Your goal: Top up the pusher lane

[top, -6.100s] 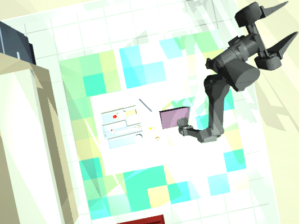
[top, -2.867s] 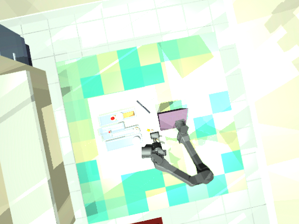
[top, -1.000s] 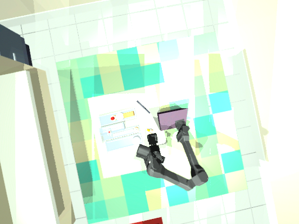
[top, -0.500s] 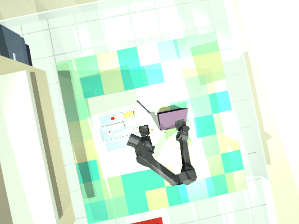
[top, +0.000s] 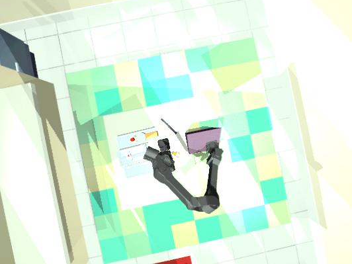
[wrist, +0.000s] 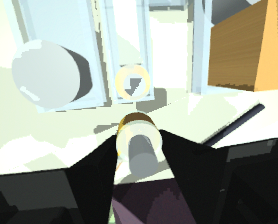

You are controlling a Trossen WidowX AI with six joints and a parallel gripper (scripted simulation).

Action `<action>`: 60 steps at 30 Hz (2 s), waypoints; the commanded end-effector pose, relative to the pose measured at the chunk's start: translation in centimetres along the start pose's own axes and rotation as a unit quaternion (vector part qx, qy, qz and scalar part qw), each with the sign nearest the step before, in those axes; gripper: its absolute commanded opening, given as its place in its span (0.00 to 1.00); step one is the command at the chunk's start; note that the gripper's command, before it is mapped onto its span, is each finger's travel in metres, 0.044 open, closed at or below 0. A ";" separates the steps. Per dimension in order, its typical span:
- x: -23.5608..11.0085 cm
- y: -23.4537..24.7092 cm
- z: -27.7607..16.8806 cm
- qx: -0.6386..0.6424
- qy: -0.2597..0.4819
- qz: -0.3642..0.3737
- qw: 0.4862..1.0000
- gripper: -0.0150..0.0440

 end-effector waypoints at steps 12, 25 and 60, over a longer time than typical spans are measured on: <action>2.2 -0.1 0.3 -0.006 -0.003 -0.003 1.000 0.25; 2.3 -0.1 0.8 -0.006 -0.003 -0.003 1.000 0.25; 2.2 0.0 2.2 -0.006 -0.004 -0.004 1.000 0.25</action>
Point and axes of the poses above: the point midway between the two fingers, 35 mm back from their tips, its own x axis out along the fingers, its own y axis across the jaws, z = x × y, the point moved 7 cm from there along -x, back along the fingers, and after that the axes turned 2 degrees about x, right-handed, at the moved point
